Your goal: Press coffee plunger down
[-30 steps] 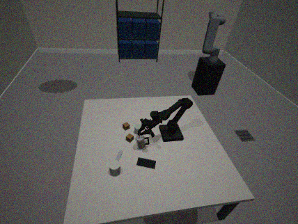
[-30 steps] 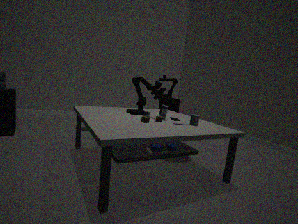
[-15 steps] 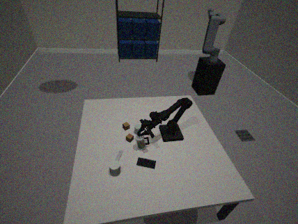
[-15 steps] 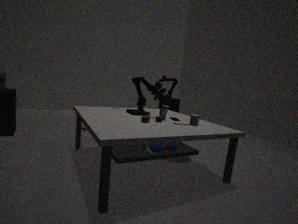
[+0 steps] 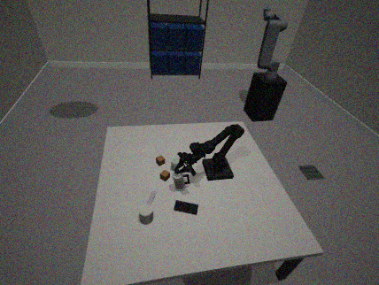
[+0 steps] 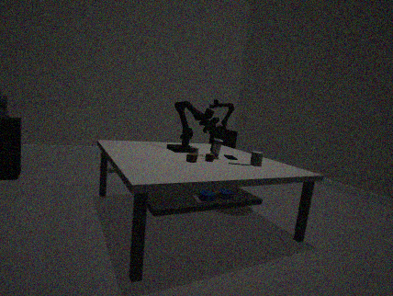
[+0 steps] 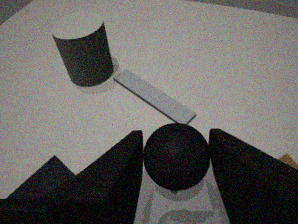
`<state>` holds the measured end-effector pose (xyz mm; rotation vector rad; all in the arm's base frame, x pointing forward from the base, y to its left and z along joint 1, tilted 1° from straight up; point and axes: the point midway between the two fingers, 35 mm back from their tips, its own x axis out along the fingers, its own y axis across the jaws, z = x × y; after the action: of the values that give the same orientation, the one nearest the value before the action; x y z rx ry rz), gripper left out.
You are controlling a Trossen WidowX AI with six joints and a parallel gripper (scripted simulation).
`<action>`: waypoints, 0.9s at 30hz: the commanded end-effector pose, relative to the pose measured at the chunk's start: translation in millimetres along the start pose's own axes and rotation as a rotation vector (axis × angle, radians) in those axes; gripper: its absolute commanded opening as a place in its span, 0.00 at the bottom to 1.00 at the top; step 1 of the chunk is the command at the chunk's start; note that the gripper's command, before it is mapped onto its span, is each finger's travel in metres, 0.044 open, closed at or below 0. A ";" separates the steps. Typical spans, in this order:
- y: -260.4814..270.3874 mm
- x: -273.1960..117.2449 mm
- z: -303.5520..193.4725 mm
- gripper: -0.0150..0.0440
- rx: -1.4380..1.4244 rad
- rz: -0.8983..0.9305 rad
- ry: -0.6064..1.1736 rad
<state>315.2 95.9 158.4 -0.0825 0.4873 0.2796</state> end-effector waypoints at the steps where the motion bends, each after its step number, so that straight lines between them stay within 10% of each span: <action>1: 0.0 2.9 -5.4 0.46 -0.005 0.001 0.023; 16: 0.0 0.7 0.3 0.46 0.000 0.000 0.000; 27: 0.0 0.7 0.3 0.95 0.000 0.000 0.000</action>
<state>315.9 96.2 158.5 -0.0826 0.4869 0.2799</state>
